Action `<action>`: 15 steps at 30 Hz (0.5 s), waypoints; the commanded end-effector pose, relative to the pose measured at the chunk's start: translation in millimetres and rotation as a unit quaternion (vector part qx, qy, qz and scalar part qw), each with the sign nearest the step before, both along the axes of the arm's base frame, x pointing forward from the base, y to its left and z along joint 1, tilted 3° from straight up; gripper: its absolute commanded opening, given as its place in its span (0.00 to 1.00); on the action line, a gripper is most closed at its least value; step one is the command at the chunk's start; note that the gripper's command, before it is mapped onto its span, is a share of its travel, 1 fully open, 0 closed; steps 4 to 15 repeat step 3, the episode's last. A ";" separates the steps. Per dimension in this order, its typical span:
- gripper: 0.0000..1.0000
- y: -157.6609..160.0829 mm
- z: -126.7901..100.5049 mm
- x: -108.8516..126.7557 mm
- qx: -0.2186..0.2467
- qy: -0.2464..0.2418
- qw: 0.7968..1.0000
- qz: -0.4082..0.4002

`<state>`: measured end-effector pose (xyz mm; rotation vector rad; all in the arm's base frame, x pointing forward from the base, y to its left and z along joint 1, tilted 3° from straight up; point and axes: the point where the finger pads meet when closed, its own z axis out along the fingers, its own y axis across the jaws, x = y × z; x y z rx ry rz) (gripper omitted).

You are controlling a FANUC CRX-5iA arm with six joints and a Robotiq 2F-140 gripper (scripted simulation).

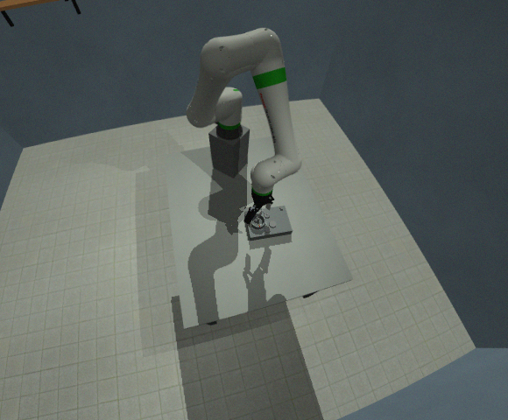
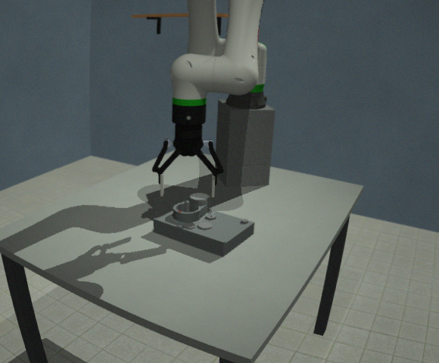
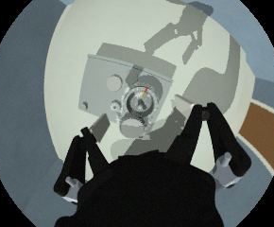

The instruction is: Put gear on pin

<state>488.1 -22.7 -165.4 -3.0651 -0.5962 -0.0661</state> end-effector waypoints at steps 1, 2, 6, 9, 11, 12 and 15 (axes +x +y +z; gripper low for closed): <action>1.00 -0.1 0.1 0.2 0.000 0.000 1.000 0.000; 1.00 -0.1 0.1 0.2 0.000 0.000 1.000 0.000; 1.00 -0.1 0.1 0.2 0.000 0.000 1.000 0.000; 1.00 -0.1 0.1 0.2 0.000 0.000 1.000 0.000; 1.00 -0.1 0.1 0.2 0.000 0.000 1.000 0.000; 1.00 -0.1 0.1 0.2 0.000 0.000 1.000 0.000; 1.00 -0.1 0.1 0.2 0.000 0.000 1.000 0.000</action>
